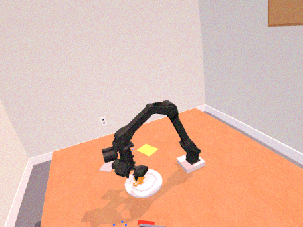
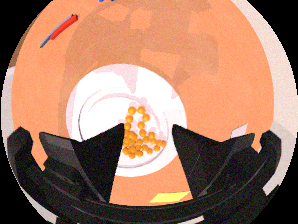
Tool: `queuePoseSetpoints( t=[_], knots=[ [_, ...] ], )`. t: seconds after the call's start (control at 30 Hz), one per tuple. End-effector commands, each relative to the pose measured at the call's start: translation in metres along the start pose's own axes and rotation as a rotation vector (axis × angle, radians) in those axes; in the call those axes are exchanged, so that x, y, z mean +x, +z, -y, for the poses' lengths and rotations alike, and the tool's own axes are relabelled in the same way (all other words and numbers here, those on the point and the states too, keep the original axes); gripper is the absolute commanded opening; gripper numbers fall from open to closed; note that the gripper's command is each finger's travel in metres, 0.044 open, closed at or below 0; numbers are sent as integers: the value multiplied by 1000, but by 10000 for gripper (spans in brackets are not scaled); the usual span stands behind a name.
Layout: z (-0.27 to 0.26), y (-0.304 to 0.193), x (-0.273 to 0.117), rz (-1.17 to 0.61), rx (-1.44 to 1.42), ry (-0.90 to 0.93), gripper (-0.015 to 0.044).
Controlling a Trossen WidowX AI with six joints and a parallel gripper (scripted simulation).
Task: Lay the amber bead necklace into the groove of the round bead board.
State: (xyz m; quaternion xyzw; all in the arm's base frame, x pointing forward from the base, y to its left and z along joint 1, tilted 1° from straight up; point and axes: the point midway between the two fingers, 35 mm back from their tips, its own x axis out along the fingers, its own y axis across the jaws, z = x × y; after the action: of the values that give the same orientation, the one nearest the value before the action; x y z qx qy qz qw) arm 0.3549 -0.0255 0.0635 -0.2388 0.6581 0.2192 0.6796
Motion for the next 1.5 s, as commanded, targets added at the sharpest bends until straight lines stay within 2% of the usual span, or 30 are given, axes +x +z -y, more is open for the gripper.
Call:
queuePoseSetpoints(
  t=[0.0,0.43,0.8,1.47],
  knots=[
    [0,0,0,0,0,0,207],
    [0,0,17,0,-5,3,120],
    [-1,-1,33,-1,-9,5,120],
    [-1,-1,28,-4,-3,4,0]
  ],
)
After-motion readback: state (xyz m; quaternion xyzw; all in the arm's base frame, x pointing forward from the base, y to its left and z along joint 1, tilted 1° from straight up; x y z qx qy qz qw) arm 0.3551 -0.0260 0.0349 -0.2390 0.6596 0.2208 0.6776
